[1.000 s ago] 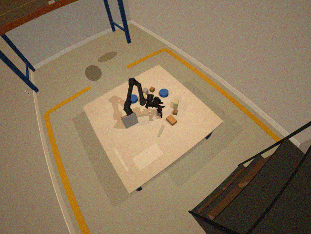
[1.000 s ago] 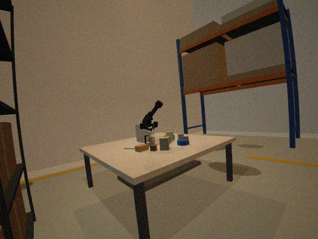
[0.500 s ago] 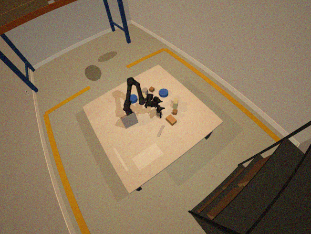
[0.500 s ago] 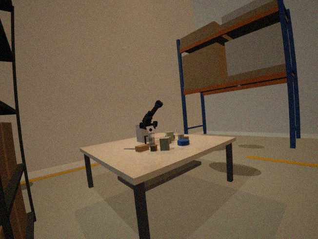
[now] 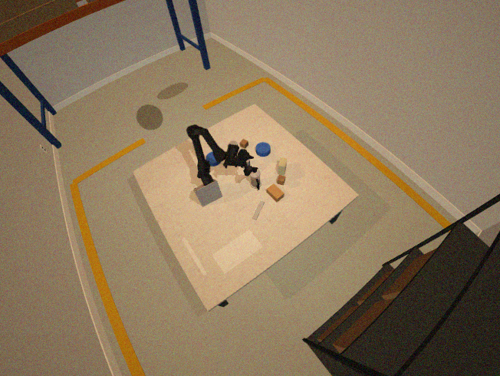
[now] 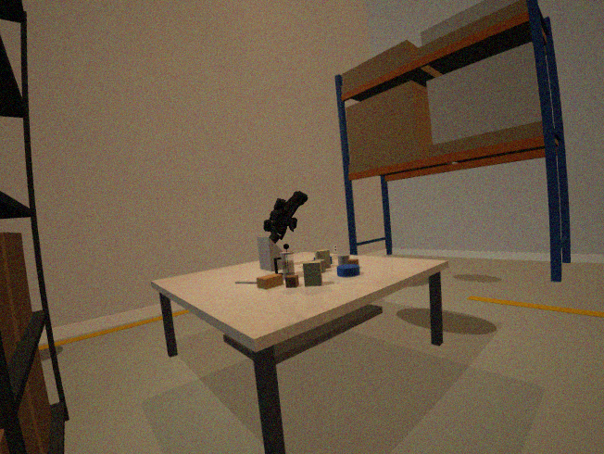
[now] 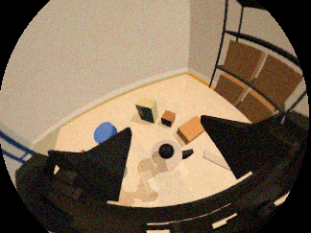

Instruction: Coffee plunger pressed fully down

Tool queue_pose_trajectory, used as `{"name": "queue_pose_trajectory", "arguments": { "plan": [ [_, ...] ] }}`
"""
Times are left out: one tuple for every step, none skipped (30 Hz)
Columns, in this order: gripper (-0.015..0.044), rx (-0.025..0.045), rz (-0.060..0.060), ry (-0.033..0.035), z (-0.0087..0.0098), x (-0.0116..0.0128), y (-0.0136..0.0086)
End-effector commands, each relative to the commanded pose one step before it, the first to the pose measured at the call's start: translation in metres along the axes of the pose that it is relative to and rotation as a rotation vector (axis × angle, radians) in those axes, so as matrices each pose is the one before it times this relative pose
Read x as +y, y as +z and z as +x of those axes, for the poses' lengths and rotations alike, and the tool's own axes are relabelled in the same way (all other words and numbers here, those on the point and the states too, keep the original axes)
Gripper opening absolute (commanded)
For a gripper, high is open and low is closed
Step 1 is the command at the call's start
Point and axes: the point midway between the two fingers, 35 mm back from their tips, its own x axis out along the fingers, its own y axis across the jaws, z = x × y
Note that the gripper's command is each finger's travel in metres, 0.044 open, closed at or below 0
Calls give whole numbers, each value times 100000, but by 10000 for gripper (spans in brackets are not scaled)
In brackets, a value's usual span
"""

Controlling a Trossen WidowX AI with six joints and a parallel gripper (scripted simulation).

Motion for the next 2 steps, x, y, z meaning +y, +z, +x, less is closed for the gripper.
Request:
{"name": "queue_pose_trajectory", "arguments": {
  "plan": [
    [440, 479, 38, 664, -602, 207, -141],
    [440, 0, 0, 0, 0, 0, 0]
  ]
}}
